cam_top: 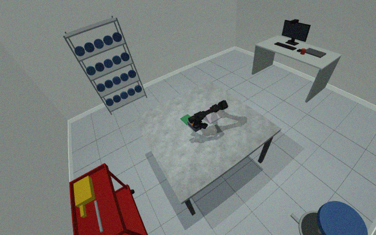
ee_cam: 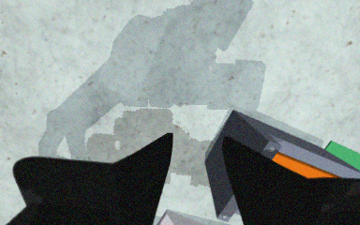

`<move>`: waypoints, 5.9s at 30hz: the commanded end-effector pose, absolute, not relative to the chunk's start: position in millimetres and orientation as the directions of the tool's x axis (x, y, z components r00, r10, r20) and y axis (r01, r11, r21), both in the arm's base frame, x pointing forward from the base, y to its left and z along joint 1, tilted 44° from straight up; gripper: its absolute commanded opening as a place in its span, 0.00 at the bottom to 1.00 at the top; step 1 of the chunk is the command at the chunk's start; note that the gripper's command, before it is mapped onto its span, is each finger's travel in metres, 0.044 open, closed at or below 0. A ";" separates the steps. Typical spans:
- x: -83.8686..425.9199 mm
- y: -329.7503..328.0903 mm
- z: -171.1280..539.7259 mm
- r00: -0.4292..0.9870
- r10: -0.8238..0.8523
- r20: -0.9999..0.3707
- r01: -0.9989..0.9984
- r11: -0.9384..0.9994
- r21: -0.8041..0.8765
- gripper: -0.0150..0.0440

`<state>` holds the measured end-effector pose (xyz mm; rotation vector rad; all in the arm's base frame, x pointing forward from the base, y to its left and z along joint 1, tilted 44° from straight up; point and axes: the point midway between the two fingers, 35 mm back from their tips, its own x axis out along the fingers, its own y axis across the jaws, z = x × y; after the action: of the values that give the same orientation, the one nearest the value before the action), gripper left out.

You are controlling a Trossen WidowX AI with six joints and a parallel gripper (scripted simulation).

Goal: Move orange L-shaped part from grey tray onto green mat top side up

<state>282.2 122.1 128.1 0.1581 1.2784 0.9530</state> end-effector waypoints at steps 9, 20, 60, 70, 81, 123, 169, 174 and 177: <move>277.3 40.3 115.9 -0.070 0.681 -0.729 -0.181 0.710 0.681 0.56; 271.8 89.5 64.4 -0.069 0.684 -0.727 -0.182 0.708 0.683 0.56; 269.2 114.4 38.4 -0.069 0.685 -0.725 -0.182 0.706 0.684 0.56; 271.0 114.5 40.8 -0.063 0.686 -0.725 -0.192 0.704 0.684 0.56; 268.1 113.4 56.7 -0.069 0.685 -0.726 -0.182 0.706 0.684 0.56; 280.5 37.2 112.1 -0.057 0.681 -0.730 -0.070 0.726 0.684 0.69; 299.2 18.4 33.8 -0.068 0.680 -0.730 0.981 0.179 0.076 0.73; 298.7 23.9 27.9 -0.067 0.680 -0.730 0.981 0.179 0.076 0.73; 298.4 27.3 24.4 -0.067 0.680 -0.730 0.981 0.179 0.076 0.73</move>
<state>300.9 23.0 29.1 1.5604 1.8063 -0.5910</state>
